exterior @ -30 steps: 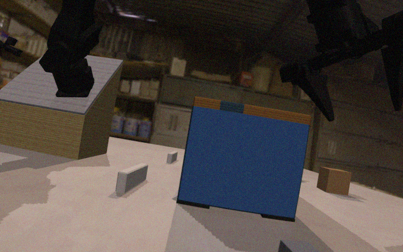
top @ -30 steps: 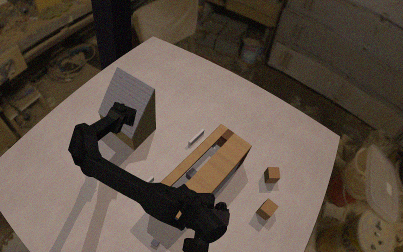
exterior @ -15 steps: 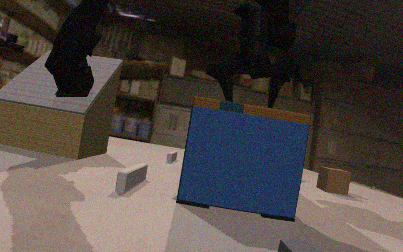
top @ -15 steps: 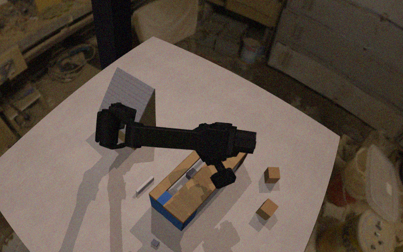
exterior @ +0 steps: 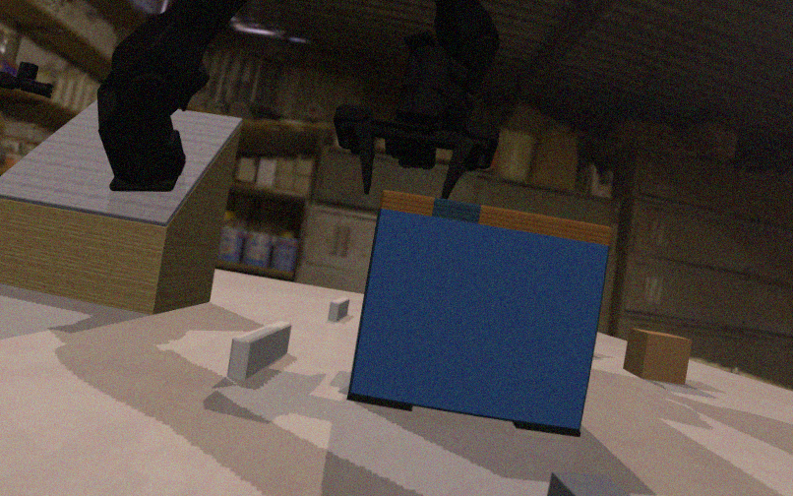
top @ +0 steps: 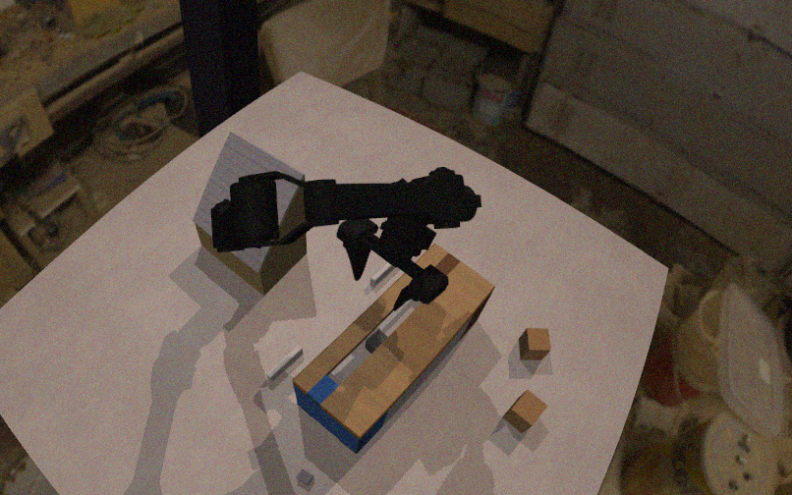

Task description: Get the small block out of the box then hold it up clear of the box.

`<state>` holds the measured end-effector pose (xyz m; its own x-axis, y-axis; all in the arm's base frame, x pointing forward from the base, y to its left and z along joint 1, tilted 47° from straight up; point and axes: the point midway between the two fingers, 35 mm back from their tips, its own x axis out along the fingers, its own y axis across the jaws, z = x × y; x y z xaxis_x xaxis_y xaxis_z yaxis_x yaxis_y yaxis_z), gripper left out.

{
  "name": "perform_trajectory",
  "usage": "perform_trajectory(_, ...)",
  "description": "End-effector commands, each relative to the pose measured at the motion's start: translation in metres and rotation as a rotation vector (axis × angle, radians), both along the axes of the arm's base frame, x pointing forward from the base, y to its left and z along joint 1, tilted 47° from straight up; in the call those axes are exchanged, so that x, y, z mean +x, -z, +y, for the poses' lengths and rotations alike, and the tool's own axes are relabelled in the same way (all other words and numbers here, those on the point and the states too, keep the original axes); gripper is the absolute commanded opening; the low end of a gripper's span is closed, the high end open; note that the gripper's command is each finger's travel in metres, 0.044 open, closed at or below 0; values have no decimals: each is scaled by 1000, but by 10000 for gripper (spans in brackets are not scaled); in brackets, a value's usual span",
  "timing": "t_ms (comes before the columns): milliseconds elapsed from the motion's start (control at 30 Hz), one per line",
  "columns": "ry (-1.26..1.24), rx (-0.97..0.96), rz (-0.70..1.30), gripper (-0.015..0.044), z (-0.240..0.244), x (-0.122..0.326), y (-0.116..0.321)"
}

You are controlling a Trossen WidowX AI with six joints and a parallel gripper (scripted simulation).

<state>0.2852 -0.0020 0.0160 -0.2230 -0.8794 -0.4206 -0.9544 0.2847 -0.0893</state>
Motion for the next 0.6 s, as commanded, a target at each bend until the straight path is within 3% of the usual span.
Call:
perform_trajectory(0,-5,-11,11,400,-1,-2,3)
perform_trajectory(567,-6,-9,11,400,-21,-5,22)
